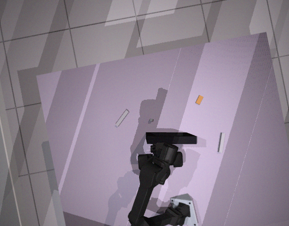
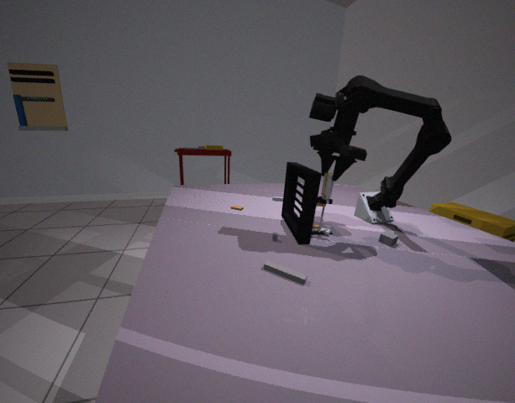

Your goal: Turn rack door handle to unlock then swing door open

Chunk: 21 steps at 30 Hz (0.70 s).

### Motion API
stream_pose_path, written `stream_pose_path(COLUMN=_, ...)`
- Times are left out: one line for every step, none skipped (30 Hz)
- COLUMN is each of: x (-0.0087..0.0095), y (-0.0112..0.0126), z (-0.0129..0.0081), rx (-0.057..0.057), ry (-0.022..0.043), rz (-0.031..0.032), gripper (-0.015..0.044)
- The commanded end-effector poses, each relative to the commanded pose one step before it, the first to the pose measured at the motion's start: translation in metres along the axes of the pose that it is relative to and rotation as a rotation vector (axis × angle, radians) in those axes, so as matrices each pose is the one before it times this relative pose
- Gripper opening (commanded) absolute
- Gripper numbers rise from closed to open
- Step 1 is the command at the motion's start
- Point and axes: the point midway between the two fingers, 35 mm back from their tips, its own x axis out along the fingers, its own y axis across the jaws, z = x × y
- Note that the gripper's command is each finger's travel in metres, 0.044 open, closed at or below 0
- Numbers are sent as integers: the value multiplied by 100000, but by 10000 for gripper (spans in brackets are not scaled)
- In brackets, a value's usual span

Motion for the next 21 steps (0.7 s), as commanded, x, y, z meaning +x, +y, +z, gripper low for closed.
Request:
stream_pose_path(x=866, y=-89, z=-137, rx=1792, ry=3270, rz=-60, gripper=285)
stream_pose_path(x=160, y=6, z=-6, rx=229, ry=538, rz=41, gripper=285)
stream_pose_path(x=160, y=6, z=-6, rx=229, ry=539, rz=38, gripper=285)
stream_pose_path(x=160, y=6, z=-6, rx=229, ry=539, rz=36, gripper=285)
stream_pose_path(x=160, y=6, z=-6, rx=229, ry=540, rz=33, gripper=285)
stream_pose_path(x=160, y=6, z=-6, rx=229, ry=540, rz=31, gripper=285)
stream_pose_path(x=160, y=6, z=-6, rx=229, ry=540, rz=28, gripper=285)
stream_pose_path(x=160, y=6, z=-6, rx=229, ry=541, rz=26, gripper=285)
stream_pose_path(x=160, y=6, z=-6, rx=230, ry=541, rz=23, gripper=285)
stream_pose_path(x=160, y=6, z=-6, rx=230, ry=541, rz=21, gripper=285)
stream_pose_path(x=160, y=6, z=-6, rx=230, ry=541, rz=18, gripper=285)
stream_pose_path(x=160, y=6, z=-6, rx=230, ry=541, rz=15, gripper=285)
stream_pose_path(x=160, y=6, z=-6, rx=230, ry=542, rz=13, gripper=285)
stream_pose_path(x=160, y=6, z=-6, rx=230, ry=542, rz=10, gripper=285)
stream_pose_path(x=131, y=5, z=-5, rx=188, ry=443, rz=7, gripper=285)
stream_pose_path(x=79, y=3, z=-3, rx=113, ry=266, rz=3, gripper=285)
stream_pose_path(x=26, y=1, z=-1, rx=38, ry=89, rz=1, gripper=285)
stream_pose_path(x=0, y=0, z=0, rx=0, ry=0, rz=0, gripper=259)
stream_pose_path(x=0, y=0, z=0, rx=0, ry=0, rz=0, gripper=233)
stream_pose_path(x=0, y=0, z=0, rx=0, ry=0, rz=0, gripper=206)
stream_pose_path(x=0, y=0, z=0, rx=0, ry=0, rz=0, gripper=180)
